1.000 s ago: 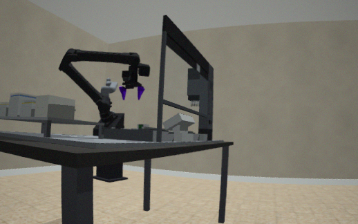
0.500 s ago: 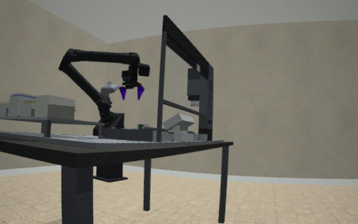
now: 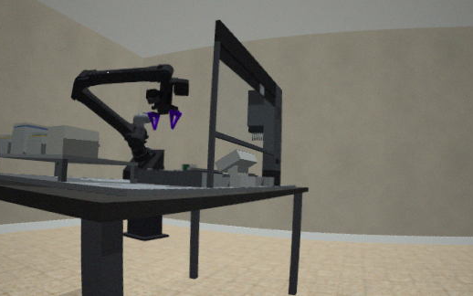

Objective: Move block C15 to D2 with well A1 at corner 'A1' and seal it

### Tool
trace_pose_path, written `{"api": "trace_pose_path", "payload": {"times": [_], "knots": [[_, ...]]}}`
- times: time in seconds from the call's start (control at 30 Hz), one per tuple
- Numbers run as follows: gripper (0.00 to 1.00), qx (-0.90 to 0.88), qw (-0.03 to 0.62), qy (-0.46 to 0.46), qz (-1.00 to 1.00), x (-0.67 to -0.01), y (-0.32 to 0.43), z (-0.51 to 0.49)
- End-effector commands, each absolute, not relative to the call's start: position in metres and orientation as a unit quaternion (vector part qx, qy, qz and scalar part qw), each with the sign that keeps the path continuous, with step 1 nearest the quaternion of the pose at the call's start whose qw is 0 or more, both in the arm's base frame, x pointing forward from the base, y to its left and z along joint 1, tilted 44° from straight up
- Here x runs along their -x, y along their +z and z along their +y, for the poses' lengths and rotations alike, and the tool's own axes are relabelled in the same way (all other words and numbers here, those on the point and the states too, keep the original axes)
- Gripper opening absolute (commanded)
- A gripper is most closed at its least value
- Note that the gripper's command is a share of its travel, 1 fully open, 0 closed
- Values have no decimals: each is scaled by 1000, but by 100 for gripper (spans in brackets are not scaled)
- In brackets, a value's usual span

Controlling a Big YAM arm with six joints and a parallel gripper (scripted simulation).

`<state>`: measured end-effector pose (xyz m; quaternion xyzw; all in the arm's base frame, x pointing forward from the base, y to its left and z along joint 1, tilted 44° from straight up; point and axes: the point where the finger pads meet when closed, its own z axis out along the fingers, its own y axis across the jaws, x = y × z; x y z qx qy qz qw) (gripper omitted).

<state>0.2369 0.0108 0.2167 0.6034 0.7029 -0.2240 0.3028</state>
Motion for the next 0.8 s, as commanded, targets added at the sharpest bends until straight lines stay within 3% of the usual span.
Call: {"api": "trace_pose_path", "payload": {"times": [0.0,0.77], "knots": [[100,-609,309,-211,700,-248,239,10],[100,-611,322,-204,693,-259,316,-68]]}}
